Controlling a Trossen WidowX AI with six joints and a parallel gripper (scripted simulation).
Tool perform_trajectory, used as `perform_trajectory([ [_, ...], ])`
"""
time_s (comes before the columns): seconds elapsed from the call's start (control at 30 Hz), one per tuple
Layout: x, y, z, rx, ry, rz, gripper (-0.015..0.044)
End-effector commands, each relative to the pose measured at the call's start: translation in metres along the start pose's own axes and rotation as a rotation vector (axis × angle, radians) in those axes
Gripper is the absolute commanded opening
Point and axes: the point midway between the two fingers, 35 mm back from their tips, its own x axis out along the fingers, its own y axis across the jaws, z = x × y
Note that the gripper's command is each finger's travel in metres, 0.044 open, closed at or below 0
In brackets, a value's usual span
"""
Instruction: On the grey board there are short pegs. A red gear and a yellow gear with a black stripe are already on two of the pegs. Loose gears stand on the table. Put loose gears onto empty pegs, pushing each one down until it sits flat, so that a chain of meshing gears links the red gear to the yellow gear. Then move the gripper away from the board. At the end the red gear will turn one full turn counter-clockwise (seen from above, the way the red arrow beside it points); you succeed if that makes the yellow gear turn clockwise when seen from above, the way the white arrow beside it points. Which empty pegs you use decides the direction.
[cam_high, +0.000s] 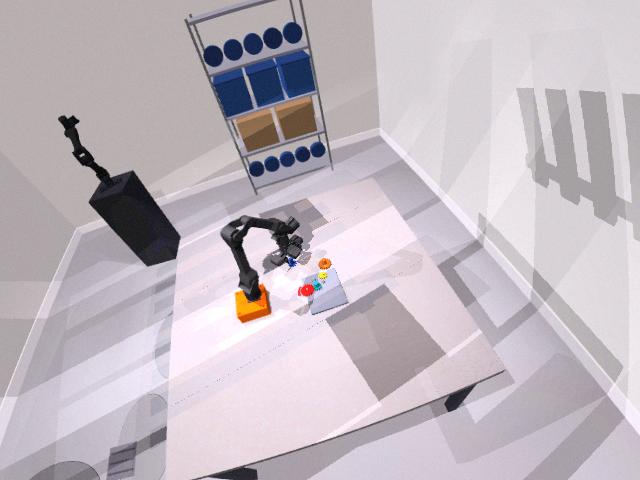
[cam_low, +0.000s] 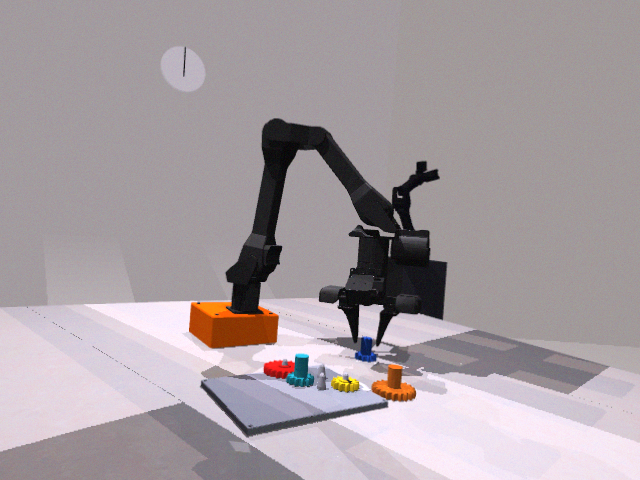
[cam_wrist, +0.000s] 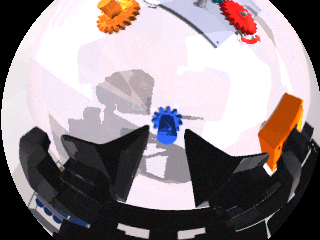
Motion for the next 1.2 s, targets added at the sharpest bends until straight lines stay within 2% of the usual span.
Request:
perform_trajectory([
  [0.0,0.000,0.000,0.000,0.002,-0.001,0.001,0.0099],
  [0.03,0.000,0.000,0.000,0.002,-0.001,0.001,0.0072],
  [0.27,0.000,0.000,0.000,0.002,-0.001,0.001,0.0026],
  [0.3,0.000,0.000,0.000,0.002,-0.001,0.001,0.0000],
  [1.17,-0.055,0.013,-0.001,0.002,-0.001,0.002,0.0000],
])
